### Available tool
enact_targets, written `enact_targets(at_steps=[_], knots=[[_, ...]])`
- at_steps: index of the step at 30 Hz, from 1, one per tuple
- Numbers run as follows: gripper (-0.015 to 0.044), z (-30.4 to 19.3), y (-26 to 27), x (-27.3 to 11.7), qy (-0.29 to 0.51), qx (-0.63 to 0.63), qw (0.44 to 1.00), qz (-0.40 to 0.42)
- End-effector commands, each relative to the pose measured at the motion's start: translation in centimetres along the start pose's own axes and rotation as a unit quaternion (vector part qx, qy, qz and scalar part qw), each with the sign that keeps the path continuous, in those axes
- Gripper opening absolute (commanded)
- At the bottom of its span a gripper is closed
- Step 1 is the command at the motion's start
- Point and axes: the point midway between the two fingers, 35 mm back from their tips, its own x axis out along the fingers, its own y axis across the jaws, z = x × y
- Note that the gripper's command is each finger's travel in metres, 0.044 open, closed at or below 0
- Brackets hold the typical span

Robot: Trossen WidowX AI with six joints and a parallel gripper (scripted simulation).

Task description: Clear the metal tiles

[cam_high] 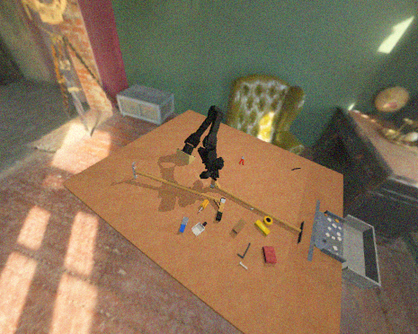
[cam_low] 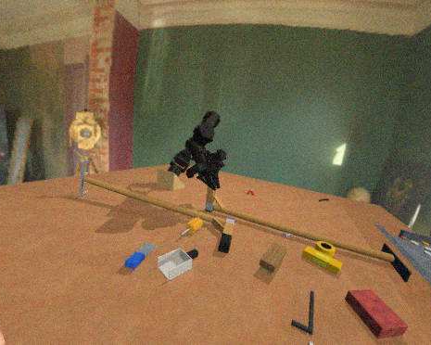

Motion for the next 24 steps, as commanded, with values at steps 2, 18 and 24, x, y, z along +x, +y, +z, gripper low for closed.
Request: enact_targets(at_steps=[2, 18, 24], knots=[[0.0, -1.0, 0.1, -1.1, -0.005, -0.004, 1.0, 0.0], [0.0, -2.0, 1.3, -1.9, -0.004, -0.002, 1.0, 0.0], [0.0, -1.9, 2.1, -1.9, -0.003, 0.0, 1.0, -0.001]])
